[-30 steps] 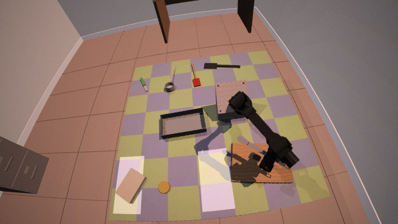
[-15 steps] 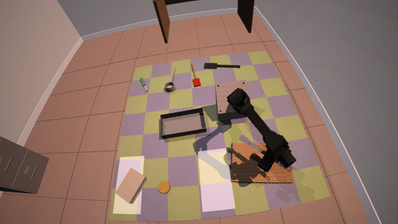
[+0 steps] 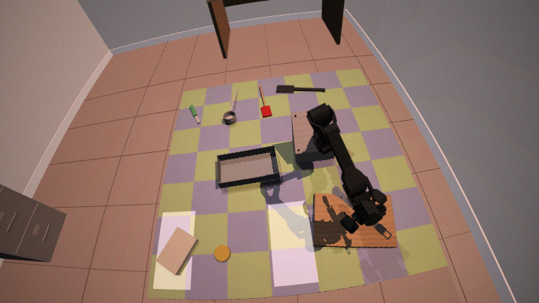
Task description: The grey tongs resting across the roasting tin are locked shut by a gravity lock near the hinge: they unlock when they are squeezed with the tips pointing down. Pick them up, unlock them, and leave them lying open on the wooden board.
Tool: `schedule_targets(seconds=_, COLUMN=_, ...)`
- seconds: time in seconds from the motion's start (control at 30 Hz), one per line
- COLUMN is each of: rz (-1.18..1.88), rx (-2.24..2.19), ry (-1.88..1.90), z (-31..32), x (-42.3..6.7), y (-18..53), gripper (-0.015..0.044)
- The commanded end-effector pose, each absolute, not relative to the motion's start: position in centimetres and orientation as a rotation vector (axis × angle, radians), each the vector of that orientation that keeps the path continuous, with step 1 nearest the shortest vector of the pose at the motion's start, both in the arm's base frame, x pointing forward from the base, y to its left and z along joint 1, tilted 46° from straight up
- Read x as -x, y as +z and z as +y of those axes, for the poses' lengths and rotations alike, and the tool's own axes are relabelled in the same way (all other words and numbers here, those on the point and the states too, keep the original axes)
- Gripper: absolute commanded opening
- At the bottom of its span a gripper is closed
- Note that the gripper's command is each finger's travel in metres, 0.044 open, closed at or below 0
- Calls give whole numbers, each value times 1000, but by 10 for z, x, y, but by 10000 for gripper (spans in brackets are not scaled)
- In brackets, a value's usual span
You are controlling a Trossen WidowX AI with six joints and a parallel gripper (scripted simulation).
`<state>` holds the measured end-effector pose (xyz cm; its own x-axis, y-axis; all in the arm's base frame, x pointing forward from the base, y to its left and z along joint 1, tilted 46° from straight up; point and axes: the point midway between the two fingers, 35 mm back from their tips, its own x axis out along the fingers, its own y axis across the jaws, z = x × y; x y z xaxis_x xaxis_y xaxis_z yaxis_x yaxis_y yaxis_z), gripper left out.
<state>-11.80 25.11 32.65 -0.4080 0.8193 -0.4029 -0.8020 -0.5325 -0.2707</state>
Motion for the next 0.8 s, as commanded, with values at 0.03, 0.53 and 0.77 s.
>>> schedule_targets(seconds=0.03, rz=-88, rx=435, ry=2103, z=246, x=113, y=339, gripper=-150)
schedule_targets(seconds=0.53, rz=-359, rx=98, ry=2215, z=218, x=100, y=364, gripper=-150)
schedule_targets(seconds=0.77, rz=-535, rx=17, ry=2254, z=196, x=97, y=366, gripper=-150)
